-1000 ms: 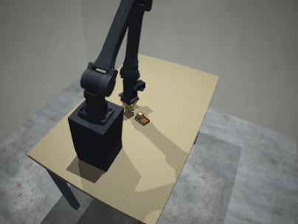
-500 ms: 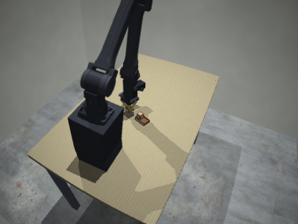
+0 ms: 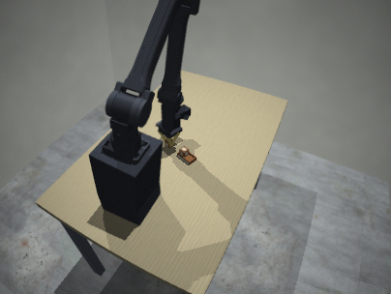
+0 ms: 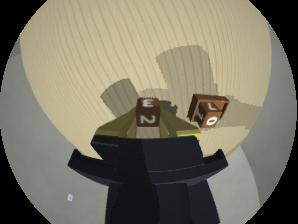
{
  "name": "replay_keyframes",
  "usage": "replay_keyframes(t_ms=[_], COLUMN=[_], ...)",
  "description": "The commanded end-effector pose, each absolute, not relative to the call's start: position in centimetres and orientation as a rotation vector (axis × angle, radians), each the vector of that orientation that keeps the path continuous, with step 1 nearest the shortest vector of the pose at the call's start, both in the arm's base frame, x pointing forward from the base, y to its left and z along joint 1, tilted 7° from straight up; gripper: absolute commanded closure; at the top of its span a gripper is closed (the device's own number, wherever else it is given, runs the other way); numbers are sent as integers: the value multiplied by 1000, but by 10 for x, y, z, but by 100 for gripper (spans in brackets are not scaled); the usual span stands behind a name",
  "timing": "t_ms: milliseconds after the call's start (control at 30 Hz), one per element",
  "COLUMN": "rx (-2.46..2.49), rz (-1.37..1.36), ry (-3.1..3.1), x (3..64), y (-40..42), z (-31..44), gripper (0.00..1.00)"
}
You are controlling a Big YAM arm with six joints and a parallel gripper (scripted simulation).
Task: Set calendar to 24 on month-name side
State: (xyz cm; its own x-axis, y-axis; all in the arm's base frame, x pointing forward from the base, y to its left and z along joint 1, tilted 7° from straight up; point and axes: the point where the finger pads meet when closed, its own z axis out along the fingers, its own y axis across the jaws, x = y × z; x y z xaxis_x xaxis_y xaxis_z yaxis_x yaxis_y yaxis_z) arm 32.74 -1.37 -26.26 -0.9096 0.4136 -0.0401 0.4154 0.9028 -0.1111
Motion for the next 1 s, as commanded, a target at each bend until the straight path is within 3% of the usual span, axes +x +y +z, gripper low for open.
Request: replay_keyframes(t_ms=[0,267,767,967], rx=[645,645,645,645], rz=[-174,-174,-174,-174], ry=[3024,3024,3024,3024], x=[340,340,340,340], y=[-16,-16,-16,-16], z=[-261,-261,-261,-261], gripper=[75,75,56,56])
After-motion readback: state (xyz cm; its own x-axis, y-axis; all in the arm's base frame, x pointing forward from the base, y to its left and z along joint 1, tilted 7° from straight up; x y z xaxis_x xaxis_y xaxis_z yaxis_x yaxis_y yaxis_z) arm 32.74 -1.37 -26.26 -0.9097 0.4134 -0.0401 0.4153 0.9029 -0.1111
